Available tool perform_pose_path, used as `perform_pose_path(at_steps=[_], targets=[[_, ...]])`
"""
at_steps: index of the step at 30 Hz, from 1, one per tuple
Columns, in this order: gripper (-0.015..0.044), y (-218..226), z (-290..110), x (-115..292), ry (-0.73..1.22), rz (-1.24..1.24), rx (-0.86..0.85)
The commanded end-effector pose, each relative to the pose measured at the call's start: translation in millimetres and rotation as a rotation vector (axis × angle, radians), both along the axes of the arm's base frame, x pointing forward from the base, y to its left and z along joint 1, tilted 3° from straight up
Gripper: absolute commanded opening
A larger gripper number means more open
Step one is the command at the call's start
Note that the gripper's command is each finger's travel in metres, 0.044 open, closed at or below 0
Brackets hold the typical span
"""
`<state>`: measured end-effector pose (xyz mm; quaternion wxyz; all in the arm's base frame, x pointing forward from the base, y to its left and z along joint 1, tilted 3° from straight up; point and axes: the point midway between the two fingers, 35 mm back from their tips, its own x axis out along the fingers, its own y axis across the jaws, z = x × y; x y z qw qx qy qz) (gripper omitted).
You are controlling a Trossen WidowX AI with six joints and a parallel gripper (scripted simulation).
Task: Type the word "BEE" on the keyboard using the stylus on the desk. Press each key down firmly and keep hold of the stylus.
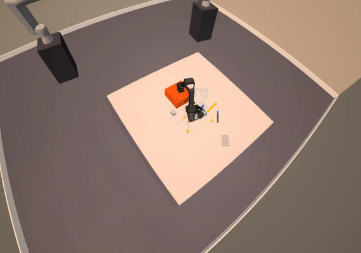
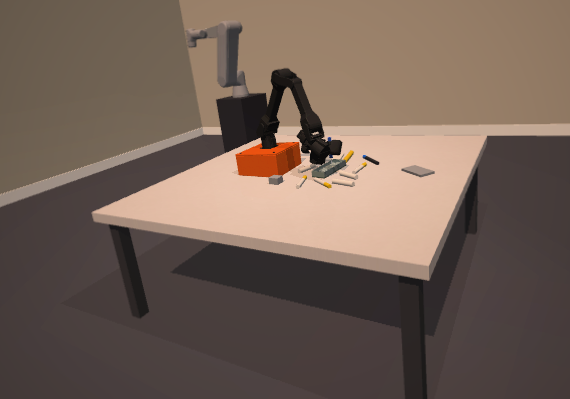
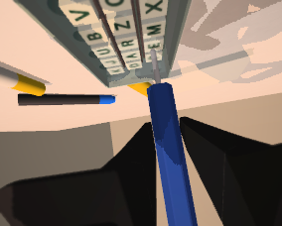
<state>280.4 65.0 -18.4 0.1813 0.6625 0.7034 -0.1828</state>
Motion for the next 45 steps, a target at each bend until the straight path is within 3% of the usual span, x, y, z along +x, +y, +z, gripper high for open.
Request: perform_pose_path(at_steps=[1,20,31,36,45], targets=[[0.0081,0,-3,0,0.006,-0.004,0.004],[0.0081,0,-6,0,0.006,-0.004,0.004],[0.0081,0,33,1,0.005,-0.004,0.004],[0.0085,0,29,1,-0.001,-0.001,0.001],[0.0000,0,31,1,0.003,-0.003,0.002]])
